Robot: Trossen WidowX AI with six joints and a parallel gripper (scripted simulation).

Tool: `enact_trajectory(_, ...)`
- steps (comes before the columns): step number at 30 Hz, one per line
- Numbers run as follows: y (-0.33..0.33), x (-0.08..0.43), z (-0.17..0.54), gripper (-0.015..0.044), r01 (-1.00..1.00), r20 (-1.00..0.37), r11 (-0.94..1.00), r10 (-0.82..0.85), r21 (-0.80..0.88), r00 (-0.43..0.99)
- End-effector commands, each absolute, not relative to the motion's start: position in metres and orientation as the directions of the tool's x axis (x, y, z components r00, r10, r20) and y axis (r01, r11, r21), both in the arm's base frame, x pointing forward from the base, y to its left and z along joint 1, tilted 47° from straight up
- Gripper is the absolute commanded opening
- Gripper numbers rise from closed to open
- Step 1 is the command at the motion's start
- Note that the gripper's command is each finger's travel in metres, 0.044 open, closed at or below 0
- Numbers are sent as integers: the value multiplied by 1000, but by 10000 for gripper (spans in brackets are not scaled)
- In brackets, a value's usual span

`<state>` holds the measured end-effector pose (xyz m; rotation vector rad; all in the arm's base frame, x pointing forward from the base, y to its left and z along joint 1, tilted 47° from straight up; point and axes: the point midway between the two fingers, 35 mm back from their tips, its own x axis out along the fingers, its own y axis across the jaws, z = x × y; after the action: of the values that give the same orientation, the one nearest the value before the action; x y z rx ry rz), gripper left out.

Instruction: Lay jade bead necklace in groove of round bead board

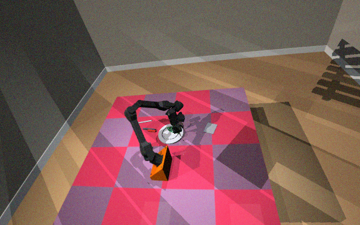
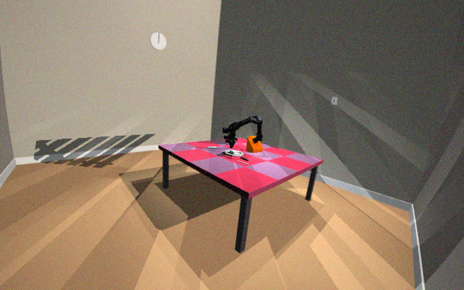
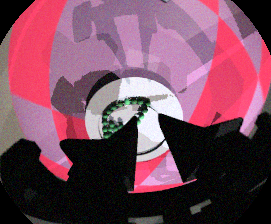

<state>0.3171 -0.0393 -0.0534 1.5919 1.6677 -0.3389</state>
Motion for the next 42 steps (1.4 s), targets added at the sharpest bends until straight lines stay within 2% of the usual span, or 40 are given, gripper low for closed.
enact_trajectory(1,-41,317,-53,120,931,-687,173,719,322,104)
enact_trajectory(25,-16,319,-75,120,933,-684,173,723,315,97)
enact_trajectory(30,-18,320,-73,0,931,-688,178,720,318,97)
enact_trajectory(42,-18,320,-73,0,931,-688,178,720,318,97)
